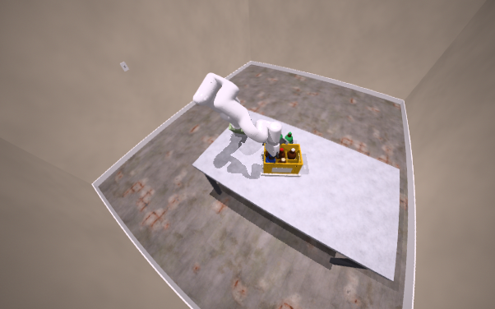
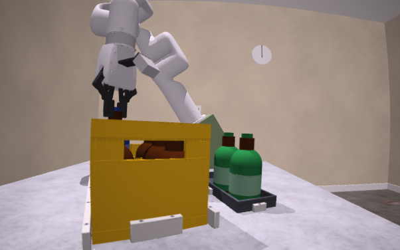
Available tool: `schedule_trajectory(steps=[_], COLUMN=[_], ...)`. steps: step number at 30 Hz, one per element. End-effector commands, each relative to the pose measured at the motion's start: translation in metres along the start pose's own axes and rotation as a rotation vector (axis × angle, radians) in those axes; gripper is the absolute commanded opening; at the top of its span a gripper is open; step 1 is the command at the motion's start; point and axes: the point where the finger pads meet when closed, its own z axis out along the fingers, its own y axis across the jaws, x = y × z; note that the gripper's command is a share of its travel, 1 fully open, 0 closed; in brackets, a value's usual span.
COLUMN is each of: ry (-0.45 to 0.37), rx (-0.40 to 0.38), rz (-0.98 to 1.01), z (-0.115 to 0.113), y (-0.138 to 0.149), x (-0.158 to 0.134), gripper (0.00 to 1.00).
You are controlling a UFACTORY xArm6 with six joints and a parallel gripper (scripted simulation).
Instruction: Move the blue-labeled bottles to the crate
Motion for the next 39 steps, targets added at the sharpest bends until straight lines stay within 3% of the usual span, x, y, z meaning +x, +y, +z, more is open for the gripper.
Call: schedule_trajectory(steps=[1, 20, 39], ry=[0.002, 0.002, 0.002], rx=[-0.004, -0.004, -0.004], rz=[0.001, 0.001, 0.001], z=[0.005, 0.023, 0.028], y=[0.002, 0.002, 0.002], x=[0.000, 0.000, 0.000], gripper=[0.00, 0.00, 0.00])
